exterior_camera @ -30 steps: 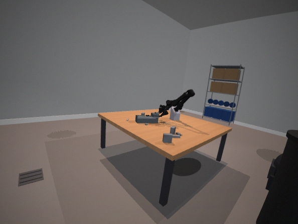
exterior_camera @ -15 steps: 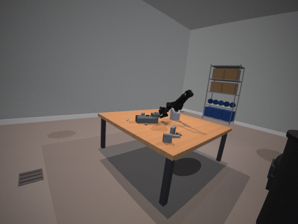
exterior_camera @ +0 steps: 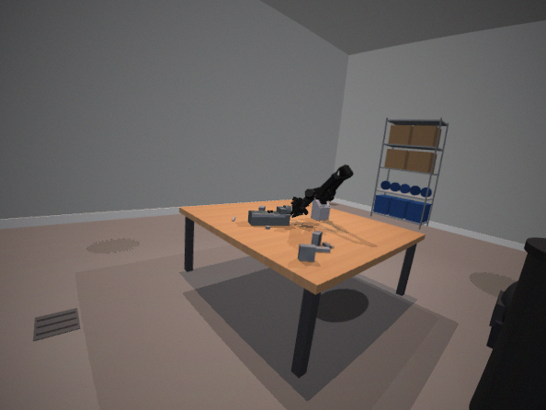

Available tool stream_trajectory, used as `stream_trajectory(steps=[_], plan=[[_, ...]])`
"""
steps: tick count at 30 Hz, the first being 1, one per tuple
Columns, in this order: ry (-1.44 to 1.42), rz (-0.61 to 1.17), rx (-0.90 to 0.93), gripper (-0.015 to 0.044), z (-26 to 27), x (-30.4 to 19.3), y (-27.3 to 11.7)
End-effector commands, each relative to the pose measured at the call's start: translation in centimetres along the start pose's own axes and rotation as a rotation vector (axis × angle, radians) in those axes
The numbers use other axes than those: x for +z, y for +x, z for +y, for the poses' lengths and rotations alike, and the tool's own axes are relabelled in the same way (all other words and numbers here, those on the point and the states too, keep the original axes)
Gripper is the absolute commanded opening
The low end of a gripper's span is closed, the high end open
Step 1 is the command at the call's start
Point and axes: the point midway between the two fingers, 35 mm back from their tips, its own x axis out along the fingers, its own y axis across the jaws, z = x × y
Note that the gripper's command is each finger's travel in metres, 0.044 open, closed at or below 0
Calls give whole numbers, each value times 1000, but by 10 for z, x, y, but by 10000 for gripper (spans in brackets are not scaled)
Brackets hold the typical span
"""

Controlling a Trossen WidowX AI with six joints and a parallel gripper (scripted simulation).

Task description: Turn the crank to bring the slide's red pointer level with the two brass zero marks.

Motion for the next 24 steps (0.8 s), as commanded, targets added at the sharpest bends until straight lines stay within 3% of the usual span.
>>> stream_trajectory(steps=[1, 8, 24], plan=[[4, -3, -1, 177, 0, 0, 0], [4, -3, -1, 0, 0, 0, 0], [4, -3, -1, 0, -3, 3, -3]])
